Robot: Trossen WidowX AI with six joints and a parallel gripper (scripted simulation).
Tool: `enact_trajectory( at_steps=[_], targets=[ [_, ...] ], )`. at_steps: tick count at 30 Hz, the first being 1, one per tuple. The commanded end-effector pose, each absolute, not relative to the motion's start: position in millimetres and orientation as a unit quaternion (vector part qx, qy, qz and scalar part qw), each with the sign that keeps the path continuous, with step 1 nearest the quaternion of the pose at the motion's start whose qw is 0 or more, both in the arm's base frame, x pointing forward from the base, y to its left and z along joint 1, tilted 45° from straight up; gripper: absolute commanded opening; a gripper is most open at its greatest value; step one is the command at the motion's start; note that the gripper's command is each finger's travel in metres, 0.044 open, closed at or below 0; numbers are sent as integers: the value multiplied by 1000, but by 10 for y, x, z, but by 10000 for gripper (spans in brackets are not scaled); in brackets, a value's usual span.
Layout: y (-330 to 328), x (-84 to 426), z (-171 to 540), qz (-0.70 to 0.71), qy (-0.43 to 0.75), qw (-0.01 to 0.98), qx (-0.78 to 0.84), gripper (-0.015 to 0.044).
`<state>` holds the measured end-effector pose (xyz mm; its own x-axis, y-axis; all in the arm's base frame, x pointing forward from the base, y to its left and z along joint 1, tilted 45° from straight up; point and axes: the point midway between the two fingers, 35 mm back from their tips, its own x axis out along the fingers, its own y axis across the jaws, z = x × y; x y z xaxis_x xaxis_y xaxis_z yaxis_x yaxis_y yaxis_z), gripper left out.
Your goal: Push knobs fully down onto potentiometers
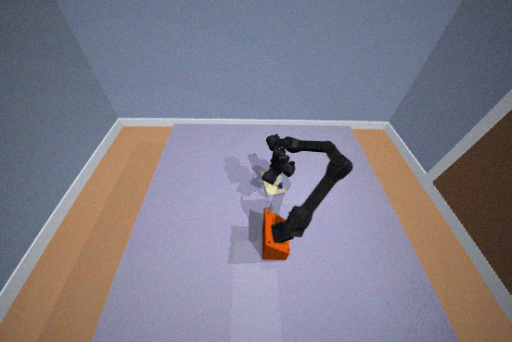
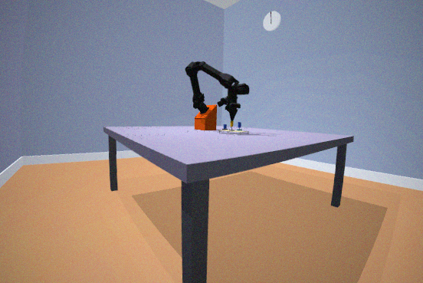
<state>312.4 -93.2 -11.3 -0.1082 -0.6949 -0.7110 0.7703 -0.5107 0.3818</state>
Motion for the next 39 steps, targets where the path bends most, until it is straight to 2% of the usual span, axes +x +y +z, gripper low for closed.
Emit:
enact_trajectory(
  at_steps=[1,39],
  targets=[
    [-1059,3116,-202,-749,35,482,453,0],
    [-1115,3106,-258,-749,35,482,453,0]
  ],
)
